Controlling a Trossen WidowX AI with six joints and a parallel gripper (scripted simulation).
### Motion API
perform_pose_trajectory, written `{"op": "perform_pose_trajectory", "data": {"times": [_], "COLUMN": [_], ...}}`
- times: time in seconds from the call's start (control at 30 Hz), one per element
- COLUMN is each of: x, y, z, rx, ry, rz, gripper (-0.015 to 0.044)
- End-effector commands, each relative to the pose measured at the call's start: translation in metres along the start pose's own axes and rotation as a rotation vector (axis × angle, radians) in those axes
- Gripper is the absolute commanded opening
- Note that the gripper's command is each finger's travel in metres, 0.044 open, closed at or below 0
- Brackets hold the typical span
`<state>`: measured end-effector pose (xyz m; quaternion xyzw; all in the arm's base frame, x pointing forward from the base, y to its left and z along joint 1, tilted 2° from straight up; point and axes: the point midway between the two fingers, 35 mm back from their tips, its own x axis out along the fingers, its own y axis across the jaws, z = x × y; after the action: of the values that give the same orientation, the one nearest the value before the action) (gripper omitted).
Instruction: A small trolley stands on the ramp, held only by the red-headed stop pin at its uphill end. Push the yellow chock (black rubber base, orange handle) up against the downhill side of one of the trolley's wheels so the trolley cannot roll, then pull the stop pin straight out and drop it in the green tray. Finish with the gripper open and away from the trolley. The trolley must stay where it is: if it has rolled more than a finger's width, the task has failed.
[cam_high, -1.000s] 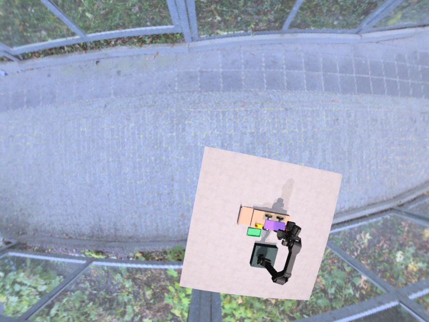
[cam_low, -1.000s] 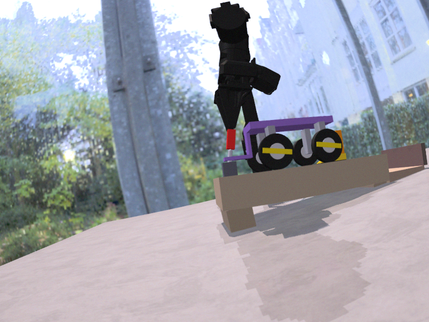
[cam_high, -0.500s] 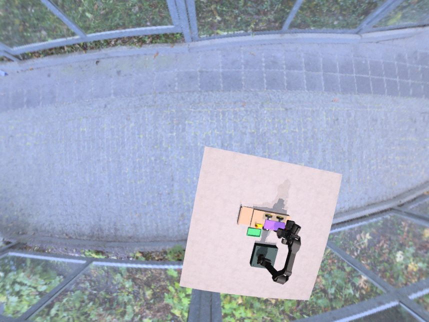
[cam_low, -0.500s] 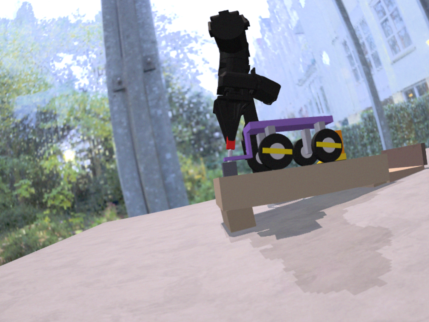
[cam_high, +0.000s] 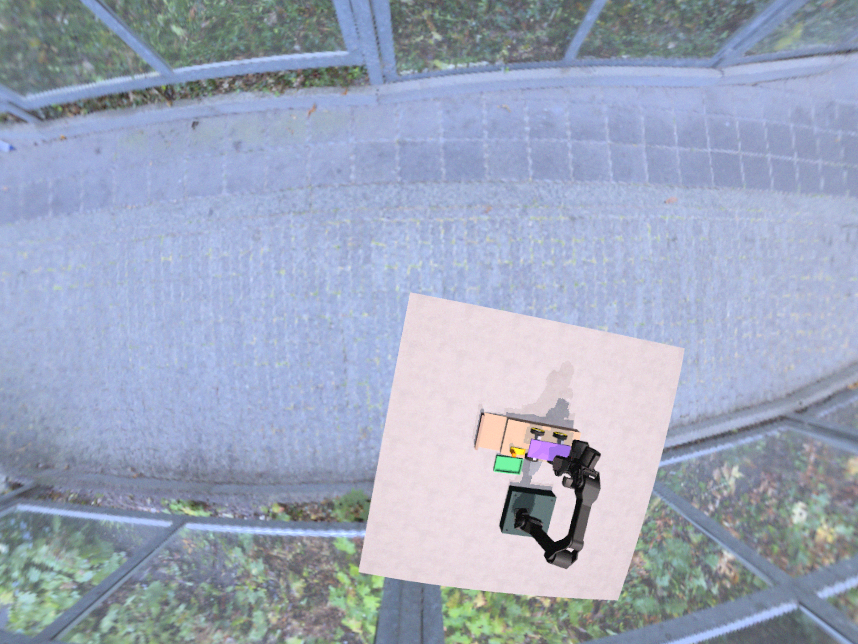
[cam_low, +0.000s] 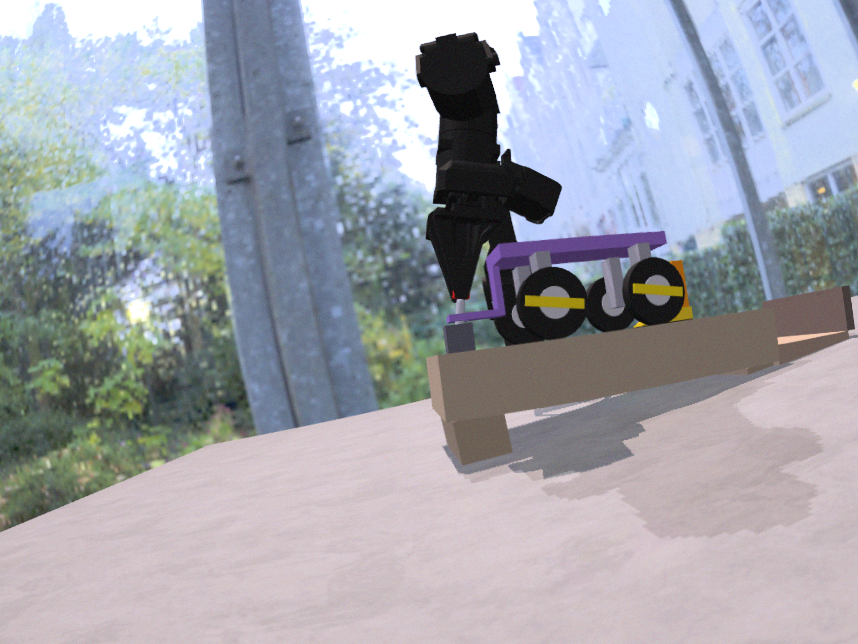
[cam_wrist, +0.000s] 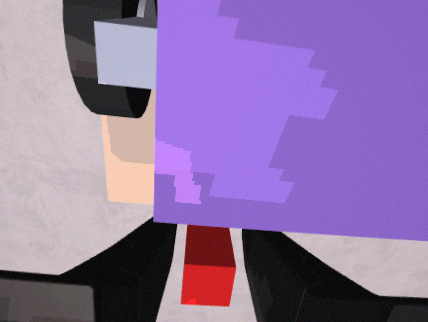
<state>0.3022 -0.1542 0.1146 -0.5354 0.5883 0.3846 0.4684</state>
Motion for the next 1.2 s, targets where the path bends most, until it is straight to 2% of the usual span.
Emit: {"op": "perform_pose_trajectory", "data": {"times": [0.0, 0.27, 0.3, 1.17], "x": [0.0, 0.0, 0.0, -0.021], "y": [0.0, 0.0, 0.0, 0.003], "z": [0.0, 0.0, 0.0, -0.002], "rx": [0.0, 0.0, 0.0, -0.005], "ry": [0.0, 0.0, 0.0, -0.002], "rz": [0.0, 0.0, 0.0, 0.007], "gripper": [0.0078, 0.0025, 0.0, 0.0]}}
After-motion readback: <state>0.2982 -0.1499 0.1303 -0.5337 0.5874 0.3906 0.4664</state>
